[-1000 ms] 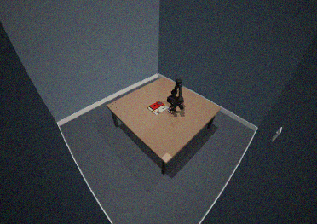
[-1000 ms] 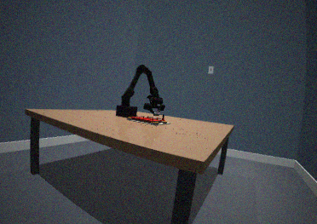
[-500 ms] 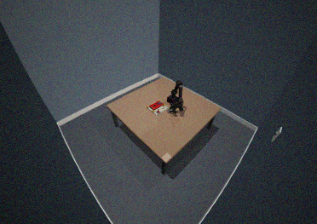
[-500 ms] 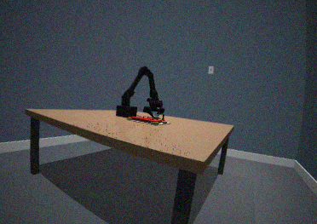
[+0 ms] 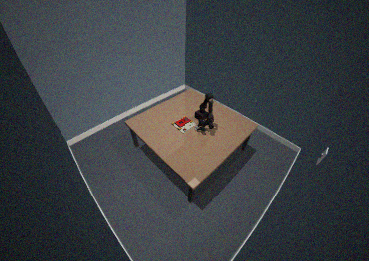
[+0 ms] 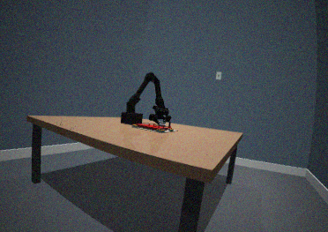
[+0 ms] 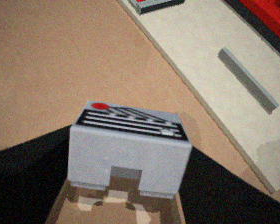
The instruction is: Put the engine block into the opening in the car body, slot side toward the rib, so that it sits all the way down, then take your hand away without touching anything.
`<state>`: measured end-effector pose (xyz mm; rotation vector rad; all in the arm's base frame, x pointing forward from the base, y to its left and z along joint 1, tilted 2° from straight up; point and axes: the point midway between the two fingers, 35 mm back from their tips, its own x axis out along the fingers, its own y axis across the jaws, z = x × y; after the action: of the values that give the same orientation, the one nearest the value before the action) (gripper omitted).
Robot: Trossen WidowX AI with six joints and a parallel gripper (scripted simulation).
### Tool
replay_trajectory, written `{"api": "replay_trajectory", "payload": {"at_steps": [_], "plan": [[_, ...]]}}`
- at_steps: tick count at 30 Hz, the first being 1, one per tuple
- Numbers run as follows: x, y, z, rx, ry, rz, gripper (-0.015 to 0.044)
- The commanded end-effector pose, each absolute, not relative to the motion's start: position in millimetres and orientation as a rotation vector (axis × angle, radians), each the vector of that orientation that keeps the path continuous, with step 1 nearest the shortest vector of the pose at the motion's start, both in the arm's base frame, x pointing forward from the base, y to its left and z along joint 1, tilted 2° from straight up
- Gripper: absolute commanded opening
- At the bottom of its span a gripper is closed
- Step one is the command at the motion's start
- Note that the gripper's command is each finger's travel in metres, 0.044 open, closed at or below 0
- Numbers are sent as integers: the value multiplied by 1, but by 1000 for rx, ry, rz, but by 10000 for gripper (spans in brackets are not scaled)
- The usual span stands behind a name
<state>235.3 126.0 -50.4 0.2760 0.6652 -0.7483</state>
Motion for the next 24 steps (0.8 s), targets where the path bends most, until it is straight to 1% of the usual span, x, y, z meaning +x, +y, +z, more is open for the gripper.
{"api": "replay_trajectory", "payload": {"at_steps": [1, 8, 15, 24], "plan": [[235, 126, -51, 278, 667, -749, 263], [235, 126, -51, 278, 667, -749, 440], [234, 128, -48, 279, 670, -751, 440], [216, 146, -22, 282, 677, -754, 440]]}}
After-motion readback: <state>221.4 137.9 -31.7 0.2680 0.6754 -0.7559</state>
